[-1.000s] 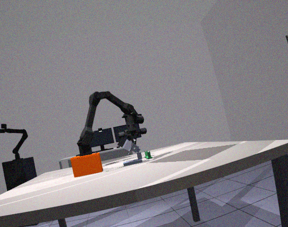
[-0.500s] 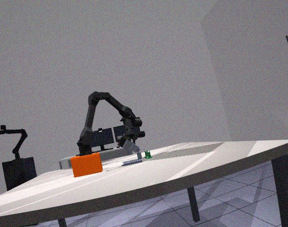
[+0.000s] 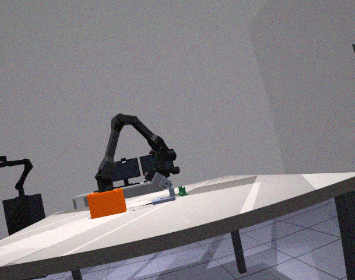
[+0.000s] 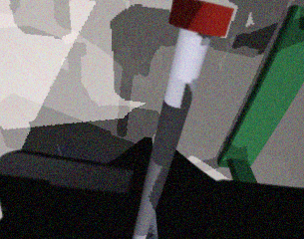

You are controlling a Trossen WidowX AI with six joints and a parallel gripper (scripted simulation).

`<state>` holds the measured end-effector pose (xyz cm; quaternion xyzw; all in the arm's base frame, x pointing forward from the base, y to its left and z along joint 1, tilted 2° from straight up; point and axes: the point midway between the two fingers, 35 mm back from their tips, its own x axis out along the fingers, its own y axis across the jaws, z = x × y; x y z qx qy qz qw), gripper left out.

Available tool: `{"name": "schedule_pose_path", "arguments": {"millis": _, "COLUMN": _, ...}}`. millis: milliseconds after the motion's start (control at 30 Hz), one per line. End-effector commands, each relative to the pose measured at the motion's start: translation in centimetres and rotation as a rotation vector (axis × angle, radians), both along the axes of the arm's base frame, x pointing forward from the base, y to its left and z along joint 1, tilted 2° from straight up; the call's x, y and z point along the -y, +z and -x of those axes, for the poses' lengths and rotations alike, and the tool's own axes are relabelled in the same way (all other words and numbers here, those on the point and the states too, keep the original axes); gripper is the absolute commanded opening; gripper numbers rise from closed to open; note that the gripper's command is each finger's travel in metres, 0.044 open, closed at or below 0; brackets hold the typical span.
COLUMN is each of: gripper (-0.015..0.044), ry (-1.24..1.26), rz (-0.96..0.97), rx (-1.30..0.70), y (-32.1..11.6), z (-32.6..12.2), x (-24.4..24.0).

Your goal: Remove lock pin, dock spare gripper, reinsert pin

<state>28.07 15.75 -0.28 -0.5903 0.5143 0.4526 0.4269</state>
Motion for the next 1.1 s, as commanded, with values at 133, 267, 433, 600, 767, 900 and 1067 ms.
{"name": "schedule_pose_path", "arguments": {"millis": 133, "gripper": 0.0000, "ry": 0.002, "rz": -0.003, "rx": -0.001, "y": 0.0, "z": 0.2, "x": 0.6}}
{"name": "schedule_pose_path", "arguments": {"millis": 267, "gripper": 0.0000, "ry": 0.002, "rz": -0.003, "rx": -0.003, "y": 0.0, "z": 0.0, "x": 0.9}}
{"name": "schedule_pose_path", "arguments": {"millis": 433, "gripper": 0.0000, "ry": 0.002, "rz": -0.003, "rx": -0.005, "y": 0.0, "z": -0.1, "x": 1.2}}
{"name": "schedule_pose_path", "arguments": {"millis": 600, "gripper": 0.0000, "ry": 0.002, "rz": -0.003, "rx": -0.006, "y": 0.0, "z": -0.2, "x": 1.6}}
{"name": "schedule_pose_path", "arguments": {"millis": 767, "gripper": 0.0000, "ry": 0.002, "rz": -0.003, "rx": -0.007, "y": 0.0, "z": 0.0, "x": 2.0}}
{"name": "schedule_pose_path", "arguments": {"millis": 900, "gripper": 0.0000, "ry": 0.002, "rz": -0.003, "rx": -0.008, "y": 0.0, "z": -0.1, "x": 2.3}}
{"name": "schedule_pose_path", "arguments": {"millis": 1067, "gripper": 0.0000, "ry": 0.002, "rz": -0.003, "rx": -0.010, "y": 0.0, "z": -0.2, "x": 2.6}}
